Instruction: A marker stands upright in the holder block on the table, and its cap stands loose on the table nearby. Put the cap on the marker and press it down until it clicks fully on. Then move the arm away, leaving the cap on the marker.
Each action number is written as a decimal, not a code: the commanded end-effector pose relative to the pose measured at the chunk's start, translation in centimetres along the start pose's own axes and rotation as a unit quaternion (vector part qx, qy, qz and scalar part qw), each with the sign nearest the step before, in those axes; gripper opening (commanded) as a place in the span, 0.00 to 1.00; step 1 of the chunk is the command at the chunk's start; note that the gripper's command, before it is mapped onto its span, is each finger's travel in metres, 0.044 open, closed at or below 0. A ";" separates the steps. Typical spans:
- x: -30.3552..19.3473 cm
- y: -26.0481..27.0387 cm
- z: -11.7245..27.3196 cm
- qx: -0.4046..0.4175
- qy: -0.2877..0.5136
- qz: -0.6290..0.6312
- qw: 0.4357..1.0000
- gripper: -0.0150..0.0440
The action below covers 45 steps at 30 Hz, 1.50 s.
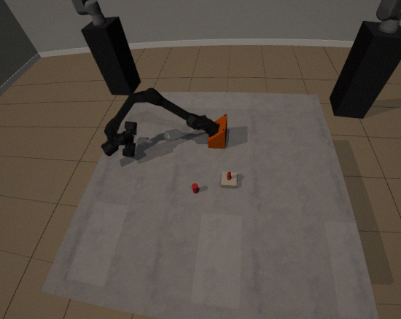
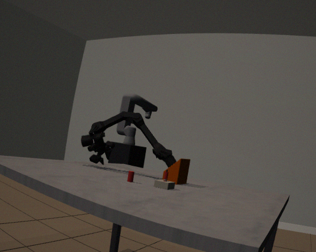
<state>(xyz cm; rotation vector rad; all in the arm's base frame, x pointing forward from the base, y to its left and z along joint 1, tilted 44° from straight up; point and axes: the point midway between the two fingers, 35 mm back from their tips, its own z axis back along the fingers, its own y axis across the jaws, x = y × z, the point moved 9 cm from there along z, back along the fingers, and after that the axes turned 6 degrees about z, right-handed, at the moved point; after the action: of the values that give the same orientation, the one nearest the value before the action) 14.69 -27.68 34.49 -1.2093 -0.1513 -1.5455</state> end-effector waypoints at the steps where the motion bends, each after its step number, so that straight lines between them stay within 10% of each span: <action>1: -2.4 4.0 3.1 0.061 -0.014 0.122 0.991 0.66; 14: -16.1 12.4 15.8 0.201 -0.137 0.555 0.796 0.66; 29: -36.2 8.5 25.2 0.179 -0.313 0.859 0.363 0.66; 45: -36.3 11.5 21.5 0.177 -0.315 0.861 0.358 0.66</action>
<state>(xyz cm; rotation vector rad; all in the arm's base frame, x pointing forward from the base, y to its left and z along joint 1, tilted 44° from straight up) 31.75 6.38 12.83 -0.7300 0.2663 0.8727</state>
